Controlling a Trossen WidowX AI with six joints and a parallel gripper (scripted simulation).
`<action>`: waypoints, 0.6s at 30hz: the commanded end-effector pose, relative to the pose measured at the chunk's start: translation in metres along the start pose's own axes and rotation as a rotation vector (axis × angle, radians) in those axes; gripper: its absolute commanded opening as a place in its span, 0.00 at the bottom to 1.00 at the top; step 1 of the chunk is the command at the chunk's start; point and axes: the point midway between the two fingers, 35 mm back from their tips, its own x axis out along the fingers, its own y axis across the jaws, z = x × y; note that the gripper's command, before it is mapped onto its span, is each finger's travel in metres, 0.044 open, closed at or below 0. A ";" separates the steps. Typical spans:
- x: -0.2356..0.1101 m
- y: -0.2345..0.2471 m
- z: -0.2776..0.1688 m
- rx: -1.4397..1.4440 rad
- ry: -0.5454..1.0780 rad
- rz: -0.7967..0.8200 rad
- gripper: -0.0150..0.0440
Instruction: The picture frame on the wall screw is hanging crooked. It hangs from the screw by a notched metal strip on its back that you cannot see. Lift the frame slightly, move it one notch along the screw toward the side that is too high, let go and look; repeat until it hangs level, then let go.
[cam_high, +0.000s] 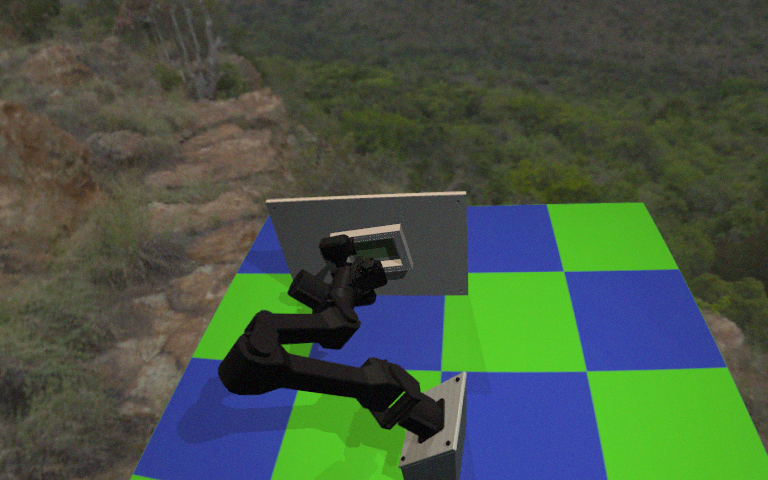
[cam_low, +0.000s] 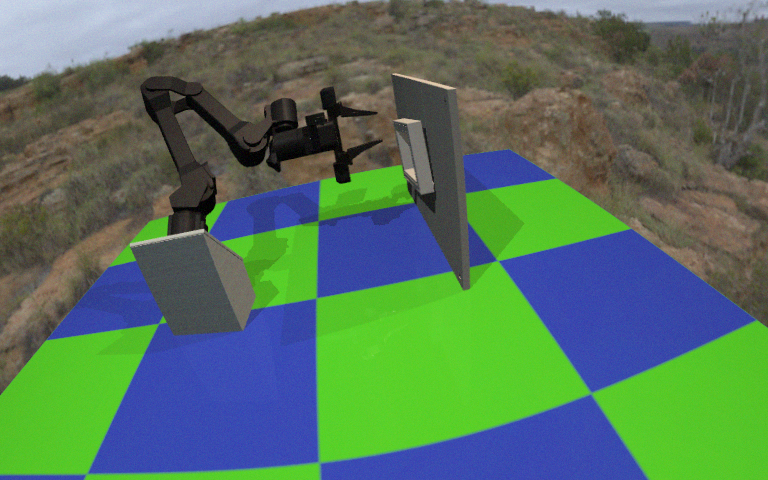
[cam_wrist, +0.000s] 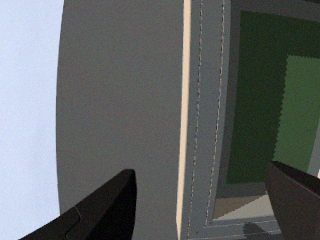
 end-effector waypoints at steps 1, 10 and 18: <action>-0.037 -0.005 0.006 -0.153 -0.005 -0.005 0.69; -0.042 0.005 0.008 -0.165 -0.002 -0.003 0.69; -0.070 0.048 0.023 -0.202 -0.006 -0.006 0.69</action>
